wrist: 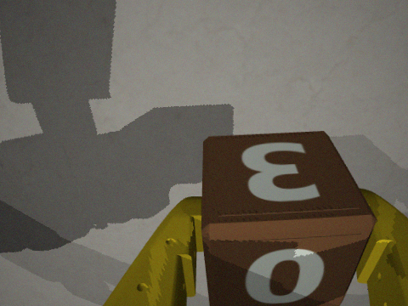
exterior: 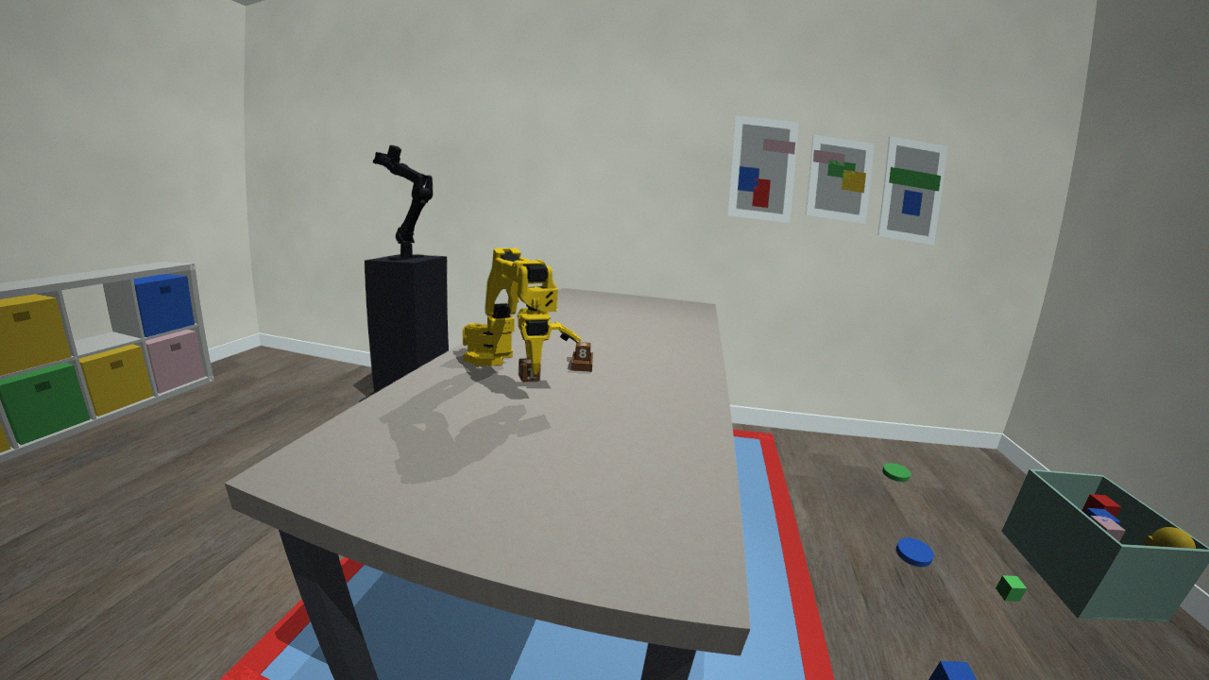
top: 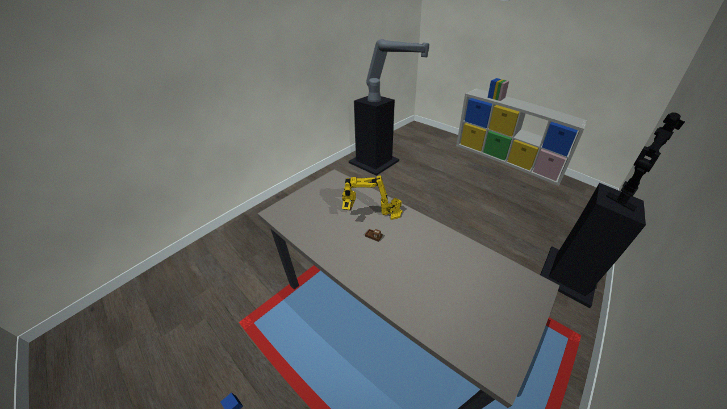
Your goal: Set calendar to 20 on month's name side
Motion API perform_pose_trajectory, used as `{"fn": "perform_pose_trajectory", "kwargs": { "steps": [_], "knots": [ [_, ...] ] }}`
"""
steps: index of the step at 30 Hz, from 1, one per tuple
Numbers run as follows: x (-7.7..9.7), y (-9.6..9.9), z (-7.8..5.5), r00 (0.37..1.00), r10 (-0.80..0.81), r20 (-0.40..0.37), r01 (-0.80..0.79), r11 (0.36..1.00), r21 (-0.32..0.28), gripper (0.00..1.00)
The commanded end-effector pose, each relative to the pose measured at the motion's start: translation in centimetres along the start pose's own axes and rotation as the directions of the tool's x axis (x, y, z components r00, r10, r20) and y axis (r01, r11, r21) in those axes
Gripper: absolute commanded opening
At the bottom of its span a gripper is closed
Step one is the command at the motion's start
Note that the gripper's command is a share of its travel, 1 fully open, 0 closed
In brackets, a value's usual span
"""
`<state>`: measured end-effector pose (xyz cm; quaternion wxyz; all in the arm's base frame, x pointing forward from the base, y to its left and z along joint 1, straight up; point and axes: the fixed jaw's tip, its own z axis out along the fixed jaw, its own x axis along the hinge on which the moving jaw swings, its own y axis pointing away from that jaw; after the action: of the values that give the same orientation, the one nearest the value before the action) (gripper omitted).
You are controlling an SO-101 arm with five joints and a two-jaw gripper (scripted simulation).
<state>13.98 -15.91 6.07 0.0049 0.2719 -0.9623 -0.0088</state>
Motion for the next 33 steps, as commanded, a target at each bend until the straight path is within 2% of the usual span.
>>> {"fn": "perform_pose_trajectory", "kwargs": {
  "steps": [1,5,10,12,18,27,29,33],
  "knots": [
    [-0.16,-0.65,-1.43,0.984,-0.177,0.001,0.177,0.981,0.077,0.0],
    [-0.04,-0.69,-1.43,0.94,-0.341,-0.012,0.341,0.937,0.076,0.0],
    [0.11,-0.77,-1.44,0.848,-0.529,-0.028,0.529,0.845,0.072,0.0],
    [0.11,-0.77,-1.44,0.848,-0.529,-0.028,0.529,0.845,0.072,0.0],
    [0.26,-0.89,-1.45,0.696,-0.717,-0.044,0.718,0.693,0.063,0.0],
    [0.4,-1.11,-1.46,0.426,-0.902,-0.062,0.904,0.424,0.045,0.0],
    [0.4,-1.11,-1.46,0.426,-0.902,-0.062,0.904,0.424,0.045,0.0],
    [0.43,-1.21,-1.47,0.307,-0.949,-0.067,0.952,0.305,0.037,0.0]
  ]
}}
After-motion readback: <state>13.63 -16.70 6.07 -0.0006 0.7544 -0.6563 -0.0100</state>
